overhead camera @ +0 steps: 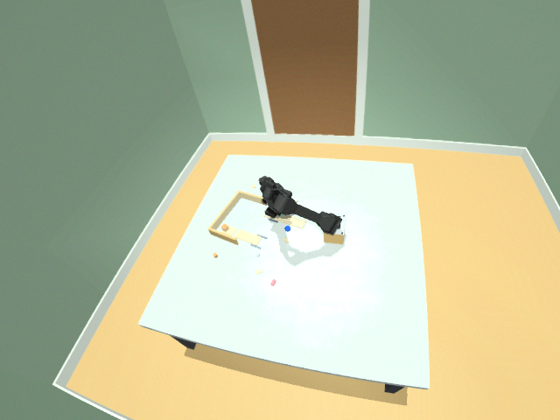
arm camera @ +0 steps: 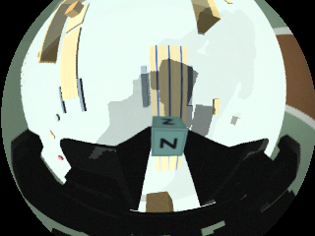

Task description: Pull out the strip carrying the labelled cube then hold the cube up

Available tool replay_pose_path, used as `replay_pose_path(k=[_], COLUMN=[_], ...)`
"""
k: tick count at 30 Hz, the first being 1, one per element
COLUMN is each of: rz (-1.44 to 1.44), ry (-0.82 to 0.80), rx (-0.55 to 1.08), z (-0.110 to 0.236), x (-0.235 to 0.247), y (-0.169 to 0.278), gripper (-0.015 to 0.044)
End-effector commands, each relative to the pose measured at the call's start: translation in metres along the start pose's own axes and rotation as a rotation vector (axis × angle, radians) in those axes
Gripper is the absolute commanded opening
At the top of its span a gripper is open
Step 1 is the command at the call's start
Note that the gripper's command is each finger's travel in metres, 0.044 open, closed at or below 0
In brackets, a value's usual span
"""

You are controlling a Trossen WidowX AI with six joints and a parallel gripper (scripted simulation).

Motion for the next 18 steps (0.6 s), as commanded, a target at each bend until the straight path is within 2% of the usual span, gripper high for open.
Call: replay_pose_path(k=[1, 8, 18], rz=[0.002, 0.002, 0.002], ry=[0.002, 0.003, 0.003], rx=[-0.005, -0.006, -0.006], z=[0.001, 0.036, 0.037], x=[-0.004, -0.004, -0.004], y=[0.010, 0.010, 0.010], gripper=[0.0000, 0.0000, 0.0000])
Point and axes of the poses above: the point midway between the two fingers, 35 mm back from their tips, its own z axis back along the fingers, its own x axis across the jaws, y = z × x, the point moved 2 cm from there along z, back along the fingers, and after that the axes turned 14 degrees about -z, right-handed, at the moved point
